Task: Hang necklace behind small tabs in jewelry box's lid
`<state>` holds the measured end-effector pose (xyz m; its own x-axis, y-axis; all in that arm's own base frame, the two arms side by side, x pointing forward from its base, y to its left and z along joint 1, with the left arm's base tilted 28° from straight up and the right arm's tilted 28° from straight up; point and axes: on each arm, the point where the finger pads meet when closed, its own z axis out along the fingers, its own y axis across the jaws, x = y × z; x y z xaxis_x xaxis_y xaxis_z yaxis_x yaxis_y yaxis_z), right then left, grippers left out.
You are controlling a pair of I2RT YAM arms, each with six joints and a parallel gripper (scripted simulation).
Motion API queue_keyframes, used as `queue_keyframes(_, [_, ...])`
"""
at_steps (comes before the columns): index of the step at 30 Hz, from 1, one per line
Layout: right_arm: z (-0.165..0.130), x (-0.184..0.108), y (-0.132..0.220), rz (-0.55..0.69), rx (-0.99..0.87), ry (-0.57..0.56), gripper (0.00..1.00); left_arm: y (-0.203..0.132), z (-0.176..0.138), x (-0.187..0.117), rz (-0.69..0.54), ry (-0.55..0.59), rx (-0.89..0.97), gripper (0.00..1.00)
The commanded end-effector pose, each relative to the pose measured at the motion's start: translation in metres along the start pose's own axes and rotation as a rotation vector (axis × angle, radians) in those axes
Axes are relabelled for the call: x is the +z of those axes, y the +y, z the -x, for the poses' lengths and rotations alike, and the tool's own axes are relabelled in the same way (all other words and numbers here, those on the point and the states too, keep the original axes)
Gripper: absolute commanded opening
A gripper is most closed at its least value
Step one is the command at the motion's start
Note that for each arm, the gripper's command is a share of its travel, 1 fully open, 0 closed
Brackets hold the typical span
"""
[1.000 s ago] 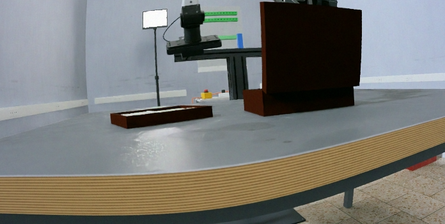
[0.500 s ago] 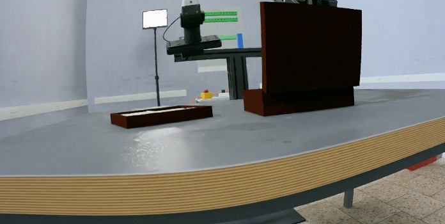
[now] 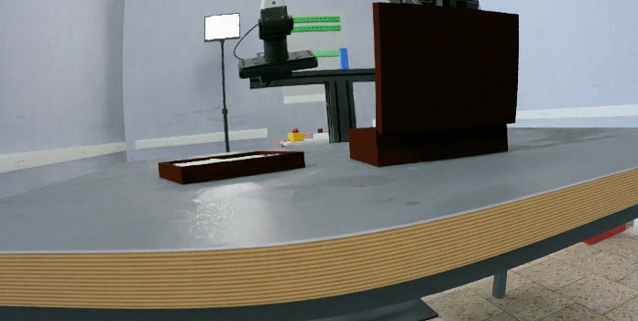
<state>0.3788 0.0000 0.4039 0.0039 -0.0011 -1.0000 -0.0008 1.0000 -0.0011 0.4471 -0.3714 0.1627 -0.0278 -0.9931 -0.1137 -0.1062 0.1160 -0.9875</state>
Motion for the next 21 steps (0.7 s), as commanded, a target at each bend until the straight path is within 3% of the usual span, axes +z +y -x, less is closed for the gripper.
queue_keyframes(1, [0.021,-0.008,0.004,0.008,0.004,-0.053,1.00,-0.034,-0.001,-0.021,-0.055,0.007,-0.072,0.06])
queue_keyframes(21, [0.021,-0.008,0.004,0.008,0.004,-0.053,1.00,-0.035,0.000,-0.052,-0.056,0.009,-0.078,0.06])
